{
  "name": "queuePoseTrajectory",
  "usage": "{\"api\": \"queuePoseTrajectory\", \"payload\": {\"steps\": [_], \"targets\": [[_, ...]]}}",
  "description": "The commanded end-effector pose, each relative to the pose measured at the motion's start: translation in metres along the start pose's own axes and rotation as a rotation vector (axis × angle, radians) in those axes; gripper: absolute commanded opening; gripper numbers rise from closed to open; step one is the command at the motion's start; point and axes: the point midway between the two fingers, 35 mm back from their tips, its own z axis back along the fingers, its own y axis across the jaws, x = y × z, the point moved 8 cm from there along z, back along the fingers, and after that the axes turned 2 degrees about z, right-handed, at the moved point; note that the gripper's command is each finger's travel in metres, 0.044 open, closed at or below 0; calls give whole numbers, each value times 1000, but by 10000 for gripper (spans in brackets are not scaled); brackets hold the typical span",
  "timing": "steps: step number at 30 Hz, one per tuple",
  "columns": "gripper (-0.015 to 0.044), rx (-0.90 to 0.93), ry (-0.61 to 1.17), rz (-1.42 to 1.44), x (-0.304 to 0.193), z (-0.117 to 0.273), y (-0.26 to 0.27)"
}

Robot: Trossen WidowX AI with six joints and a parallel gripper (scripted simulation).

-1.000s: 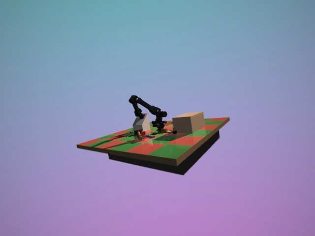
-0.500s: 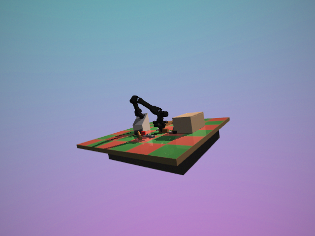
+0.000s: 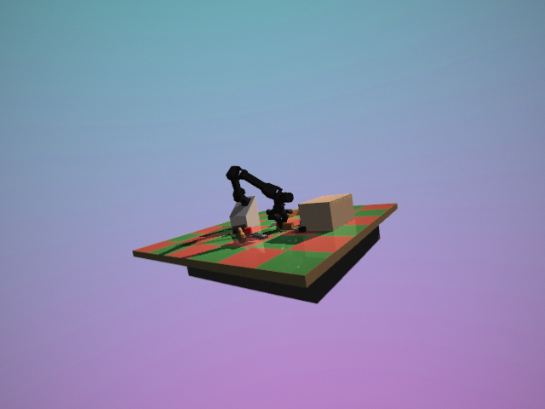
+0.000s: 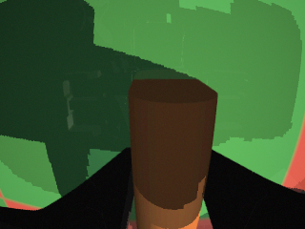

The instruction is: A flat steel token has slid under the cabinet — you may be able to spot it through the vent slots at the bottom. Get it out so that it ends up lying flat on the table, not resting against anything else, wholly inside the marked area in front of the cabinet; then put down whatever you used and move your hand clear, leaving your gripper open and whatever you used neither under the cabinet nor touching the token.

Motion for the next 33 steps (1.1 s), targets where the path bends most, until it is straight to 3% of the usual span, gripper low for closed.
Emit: {"api": "queuePoseTrajectory", "payload": {"steps": [1, 33], "targets": [[0, 1, 12, -15, -9, 0, 2], [0, 1, 13, -16, -37, 1, 5]]}}
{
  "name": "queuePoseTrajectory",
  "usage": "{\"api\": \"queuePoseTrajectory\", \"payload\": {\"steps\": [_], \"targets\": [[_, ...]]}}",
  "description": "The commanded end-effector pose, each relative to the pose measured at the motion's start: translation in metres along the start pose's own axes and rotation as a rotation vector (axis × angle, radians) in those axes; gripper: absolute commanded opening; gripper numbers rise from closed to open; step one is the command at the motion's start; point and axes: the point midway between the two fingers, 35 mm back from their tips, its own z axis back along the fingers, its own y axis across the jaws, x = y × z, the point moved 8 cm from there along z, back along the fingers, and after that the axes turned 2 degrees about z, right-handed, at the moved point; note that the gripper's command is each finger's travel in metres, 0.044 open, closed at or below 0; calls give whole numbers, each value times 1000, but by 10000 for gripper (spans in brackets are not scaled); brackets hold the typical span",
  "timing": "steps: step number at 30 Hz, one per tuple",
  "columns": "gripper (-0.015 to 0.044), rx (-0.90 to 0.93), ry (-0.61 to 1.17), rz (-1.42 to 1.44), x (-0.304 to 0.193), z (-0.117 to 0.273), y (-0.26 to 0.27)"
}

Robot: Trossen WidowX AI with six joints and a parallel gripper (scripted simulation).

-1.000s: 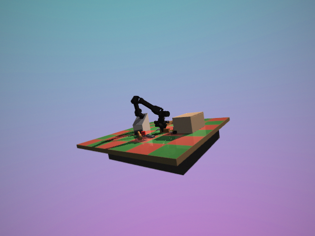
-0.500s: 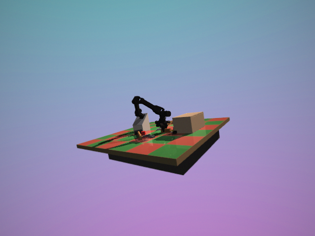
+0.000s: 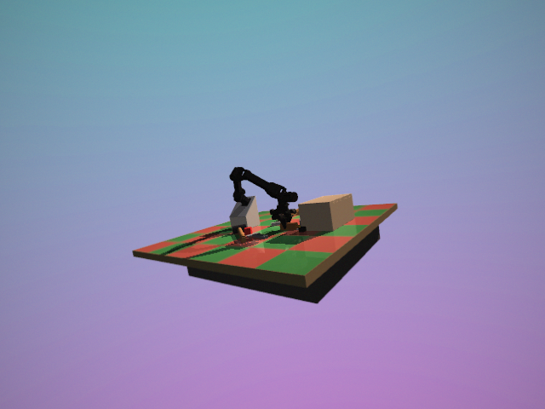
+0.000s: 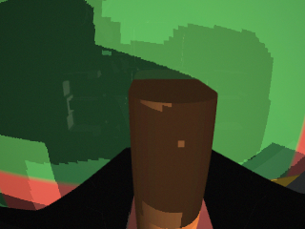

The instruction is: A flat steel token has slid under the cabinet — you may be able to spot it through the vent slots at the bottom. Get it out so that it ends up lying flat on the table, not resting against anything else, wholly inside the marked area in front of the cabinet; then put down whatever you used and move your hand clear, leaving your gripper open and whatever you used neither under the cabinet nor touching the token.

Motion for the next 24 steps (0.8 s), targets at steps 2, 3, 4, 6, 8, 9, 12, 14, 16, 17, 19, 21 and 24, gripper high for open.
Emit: {"api": "queuePoseTrajectory", "payload": {"steps": [2, 3, 4, 6, 8, 9, 12, 14, 16, 17, 19, 21, 24], "targets": [[0, 1, 12, -14, -9, 0, 2], [0, 1, 12, -14, -10, 0, 2], [0, 1, 12, -14, -11, 0, 2], [0, 1, 12, -14, -12, 0, 3], [0, 1, 12, -14, -14, 0, 3], [0, 1, 12, -14, -15, 0, 3], [0, 1, 12, -14, -17, 0, 3], [0, 1, 12, -14, -19, 1, 3], [0, 1, 12, -14, -20, 1, 4], [0, 1, 12, -14, -21, 1, 4], [0, 1, 12, -14, -21, 1, 4], [0, 1, 12, -14, -21, 0, 4], [0, 1, 12, -14, -21, 0, 1]]}}
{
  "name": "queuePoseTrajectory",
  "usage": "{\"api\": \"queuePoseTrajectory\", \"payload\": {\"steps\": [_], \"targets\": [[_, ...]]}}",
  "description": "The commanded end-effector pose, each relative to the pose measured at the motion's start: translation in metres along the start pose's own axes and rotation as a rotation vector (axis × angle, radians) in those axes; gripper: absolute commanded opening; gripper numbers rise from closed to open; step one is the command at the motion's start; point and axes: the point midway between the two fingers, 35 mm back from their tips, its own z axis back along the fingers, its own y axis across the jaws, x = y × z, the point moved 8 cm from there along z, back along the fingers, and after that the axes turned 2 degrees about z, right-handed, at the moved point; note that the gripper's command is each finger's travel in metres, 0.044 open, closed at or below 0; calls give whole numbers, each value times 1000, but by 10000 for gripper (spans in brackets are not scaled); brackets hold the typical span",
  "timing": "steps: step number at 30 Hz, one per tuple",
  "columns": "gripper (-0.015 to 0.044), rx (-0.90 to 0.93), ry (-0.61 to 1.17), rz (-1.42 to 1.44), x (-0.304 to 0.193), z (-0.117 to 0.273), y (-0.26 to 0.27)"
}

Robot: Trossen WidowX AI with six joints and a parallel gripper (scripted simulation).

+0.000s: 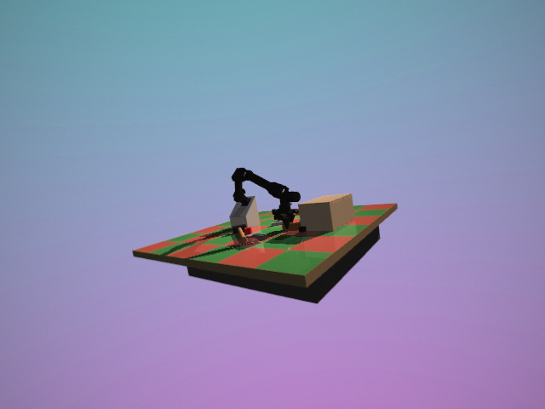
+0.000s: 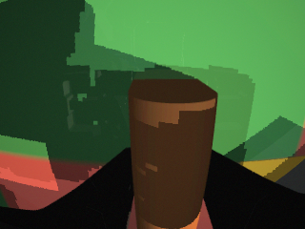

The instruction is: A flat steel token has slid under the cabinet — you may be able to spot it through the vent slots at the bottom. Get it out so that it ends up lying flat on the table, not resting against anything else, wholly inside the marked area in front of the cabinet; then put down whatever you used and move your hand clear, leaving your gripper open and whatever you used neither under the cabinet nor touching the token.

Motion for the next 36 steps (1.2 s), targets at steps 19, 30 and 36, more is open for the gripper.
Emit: {"api": "queuePoseTrajectory", "payload": {"steps": [19, 30, 36], "targets": [[0, -1, 12, -15, -4, -1, -24], [0, -1, 12, -15, -4, 0, -35], [0, -1, 12, -15, -5, 0, -38]]}}
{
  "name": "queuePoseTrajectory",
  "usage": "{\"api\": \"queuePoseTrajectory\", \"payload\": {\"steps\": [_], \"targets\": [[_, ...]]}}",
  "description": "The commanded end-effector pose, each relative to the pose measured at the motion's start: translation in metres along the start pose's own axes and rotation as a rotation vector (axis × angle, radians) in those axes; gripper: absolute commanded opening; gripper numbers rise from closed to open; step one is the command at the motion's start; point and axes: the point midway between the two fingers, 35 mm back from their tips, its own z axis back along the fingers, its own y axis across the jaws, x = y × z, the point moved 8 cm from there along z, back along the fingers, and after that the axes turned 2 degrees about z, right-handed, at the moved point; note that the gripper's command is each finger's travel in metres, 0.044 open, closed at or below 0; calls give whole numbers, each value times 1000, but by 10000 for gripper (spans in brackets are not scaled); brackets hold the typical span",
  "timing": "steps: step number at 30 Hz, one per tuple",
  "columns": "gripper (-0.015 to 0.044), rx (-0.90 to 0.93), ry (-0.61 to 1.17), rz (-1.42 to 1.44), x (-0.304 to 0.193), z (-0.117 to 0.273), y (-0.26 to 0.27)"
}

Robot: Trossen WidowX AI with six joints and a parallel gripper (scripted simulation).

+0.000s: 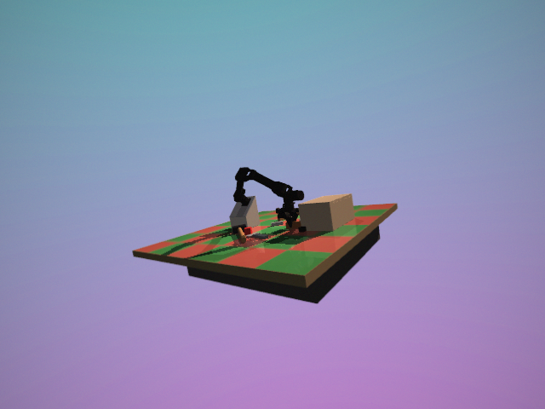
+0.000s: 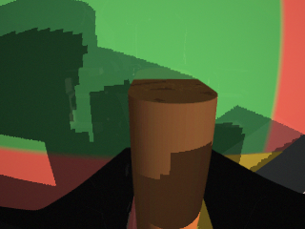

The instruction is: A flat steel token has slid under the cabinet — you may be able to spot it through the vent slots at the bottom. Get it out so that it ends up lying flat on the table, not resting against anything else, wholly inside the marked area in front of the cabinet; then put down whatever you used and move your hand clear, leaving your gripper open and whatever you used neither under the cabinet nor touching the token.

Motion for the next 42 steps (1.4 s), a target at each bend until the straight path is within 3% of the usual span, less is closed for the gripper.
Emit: {"api": "queuePoseTrajectory", "payload": {"steps": [1, 42], "targets": [[0, -10, 0, 3, 1, -1, -6], [0, -9, -1, 5, 29, -1, -4]]}}
